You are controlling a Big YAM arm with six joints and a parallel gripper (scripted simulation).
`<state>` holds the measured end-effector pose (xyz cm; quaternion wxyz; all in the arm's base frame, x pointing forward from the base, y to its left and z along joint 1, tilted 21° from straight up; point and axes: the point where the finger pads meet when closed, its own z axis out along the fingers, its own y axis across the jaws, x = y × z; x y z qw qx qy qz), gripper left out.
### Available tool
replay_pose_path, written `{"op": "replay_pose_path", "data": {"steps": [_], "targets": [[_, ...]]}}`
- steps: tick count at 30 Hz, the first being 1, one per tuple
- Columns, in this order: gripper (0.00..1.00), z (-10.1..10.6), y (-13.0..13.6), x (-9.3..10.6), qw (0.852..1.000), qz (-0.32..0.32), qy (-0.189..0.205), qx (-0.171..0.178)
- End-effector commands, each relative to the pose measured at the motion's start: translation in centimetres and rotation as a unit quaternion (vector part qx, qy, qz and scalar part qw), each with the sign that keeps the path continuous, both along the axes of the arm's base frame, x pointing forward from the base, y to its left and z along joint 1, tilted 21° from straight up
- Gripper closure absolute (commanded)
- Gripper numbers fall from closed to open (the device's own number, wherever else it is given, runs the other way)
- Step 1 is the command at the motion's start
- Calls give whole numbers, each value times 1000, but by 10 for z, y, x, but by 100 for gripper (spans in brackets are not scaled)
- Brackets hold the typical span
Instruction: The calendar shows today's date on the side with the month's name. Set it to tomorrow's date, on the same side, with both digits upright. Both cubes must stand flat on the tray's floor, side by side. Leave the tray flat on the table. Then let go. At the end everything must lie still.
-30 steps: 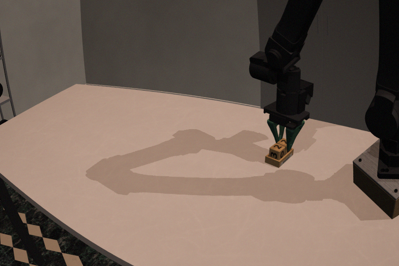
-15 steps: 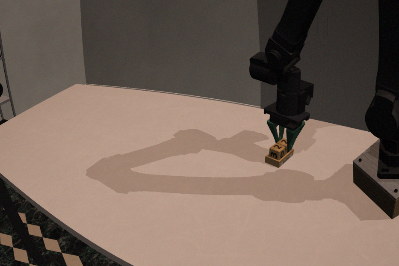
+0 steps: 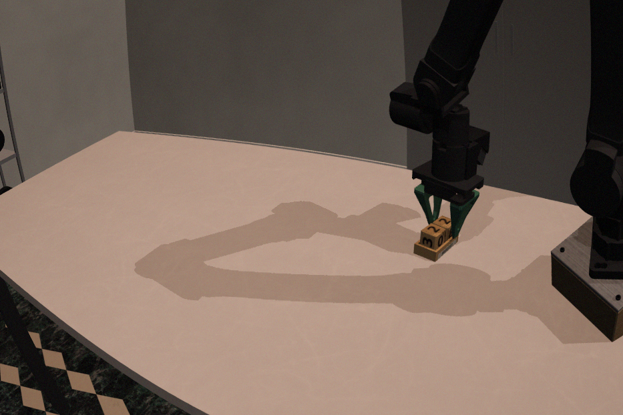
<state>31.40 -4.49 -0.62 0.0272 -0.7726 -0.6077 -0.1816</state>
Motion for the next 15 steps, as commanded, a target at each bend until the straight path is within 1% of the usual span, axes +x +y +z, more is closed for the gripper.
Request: {"op": "replay_pose_path", "data": {"steps": [1,7,9,10,11,15], "targets": [[55,-5,5,0,1000,3,9,2],[55,-4,5,-1,1000,4,13,3],[55,0,3,2,1000,9,8,1],[55,12,-1,8,1000,9,-8,-5],[55,19,-8,13,1000,3,-16,-7],[55,35,-15,11,1000,-1,-19,-8]]}}
